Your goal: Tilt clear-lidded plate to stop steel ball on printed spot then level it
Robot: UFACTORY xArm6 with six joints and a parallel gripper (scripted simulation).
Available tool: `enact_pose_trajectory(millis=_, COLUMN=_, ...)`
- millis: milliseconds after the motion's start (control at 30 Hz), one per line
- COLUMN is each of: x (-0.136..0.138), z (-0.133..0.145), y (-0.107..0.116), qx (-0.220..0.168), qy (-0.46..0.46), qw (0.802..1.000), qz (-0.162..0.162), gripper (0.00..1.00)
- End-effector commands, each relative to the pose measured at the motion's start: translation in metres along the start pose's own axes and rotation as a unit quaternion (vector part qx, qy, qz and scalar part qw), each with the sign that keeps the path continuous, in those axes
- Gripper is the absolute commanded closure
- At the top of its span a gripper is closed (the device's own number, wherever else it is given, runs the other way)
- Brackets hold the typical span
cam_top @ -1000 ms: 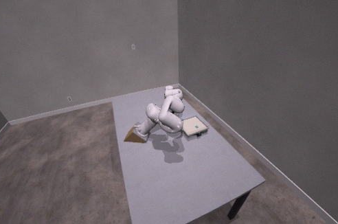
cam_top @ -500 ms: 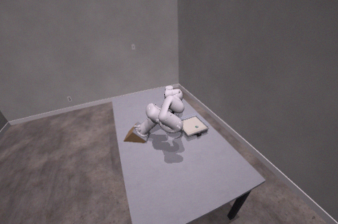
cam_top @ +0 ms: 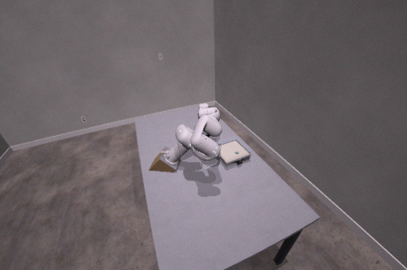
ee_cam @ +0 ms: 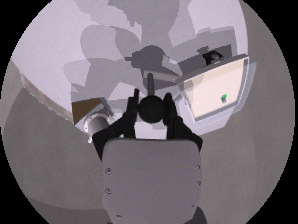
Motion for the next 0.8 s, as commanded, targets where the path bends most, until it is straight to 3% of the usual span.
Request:
enact_pose_trajectory(millis=0, x=-0.0005, z=-0.0010, y=0.0003, qx=0.002, qy=0.000, qw=1.000, qz=-0.001, gripper=1.00)
enact_pose_trajectory(millis=767, x=-0.0006, z=0.0010, y=0.0006, qx=0.002, qy=0.000, qw=1.000, qz=-0.001, gripper=1.00)
Point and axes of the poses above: the point where the finger pads meet when closed, its own y axis back along the fingers, its own x axis across the jaws, z = x × y, the point moved 6 cm from there along y, back along the fingers, and after that the axes turned 6 degrees about y, right-handed, at the moved point
